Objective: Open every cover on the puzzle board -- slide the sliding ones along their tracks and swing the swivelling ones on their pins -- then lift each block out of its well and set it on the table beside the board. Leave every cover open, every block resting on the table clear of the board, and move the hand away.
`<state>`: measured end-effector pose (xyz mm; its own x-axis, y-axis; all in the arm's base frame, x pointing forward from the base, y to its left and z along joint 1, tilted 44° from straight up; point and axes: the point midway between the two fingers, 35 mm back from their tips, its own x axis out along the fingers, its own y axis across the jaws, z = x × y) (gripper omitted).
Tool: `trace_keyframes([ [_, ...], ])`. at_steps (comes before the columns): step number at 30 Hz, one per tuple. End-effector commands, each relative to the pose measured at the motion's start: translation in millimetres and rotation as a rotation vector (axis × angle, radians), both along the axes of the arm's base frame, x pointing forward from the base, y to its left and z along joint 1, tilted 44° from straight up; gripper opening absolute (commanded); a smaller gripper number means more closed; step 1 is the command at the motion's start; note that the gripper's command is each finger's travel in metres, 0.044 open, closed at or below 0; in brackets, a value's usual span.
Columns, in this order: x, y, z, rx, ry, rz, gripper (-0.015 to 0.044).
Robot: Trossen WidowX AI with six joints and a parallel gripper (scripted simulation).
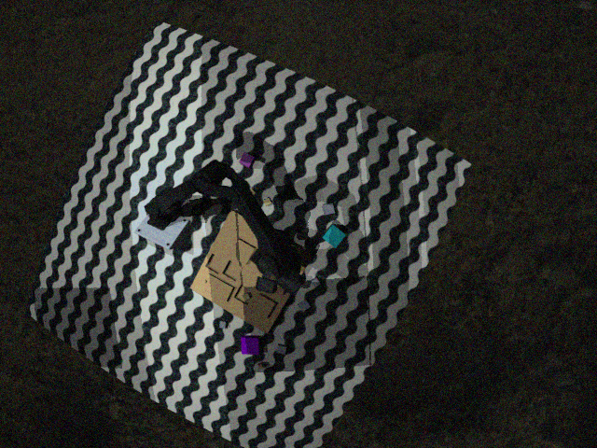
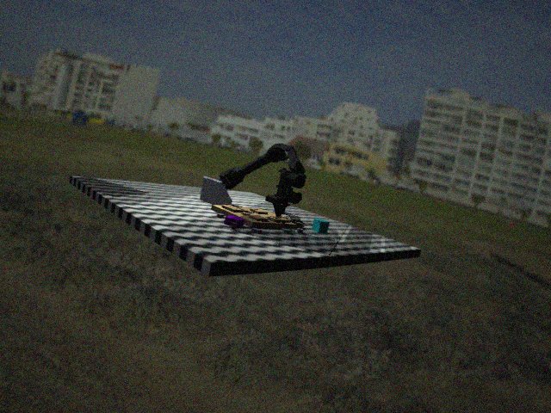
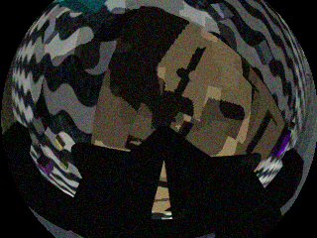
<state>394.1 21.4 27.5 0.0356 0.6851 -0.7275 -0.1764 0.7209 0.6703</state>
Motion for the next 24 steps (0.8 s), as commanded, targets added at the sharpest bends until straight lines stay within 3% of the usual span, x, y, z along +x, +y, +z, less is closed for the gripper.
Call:
trace_keyframes([
  [1,-4.0,3.8,-1.2,0.005,0.01,-0.001,0.0],
  [24,-20.7,16.0,7.9,0.006,0.011,-0.001,0.0],
])
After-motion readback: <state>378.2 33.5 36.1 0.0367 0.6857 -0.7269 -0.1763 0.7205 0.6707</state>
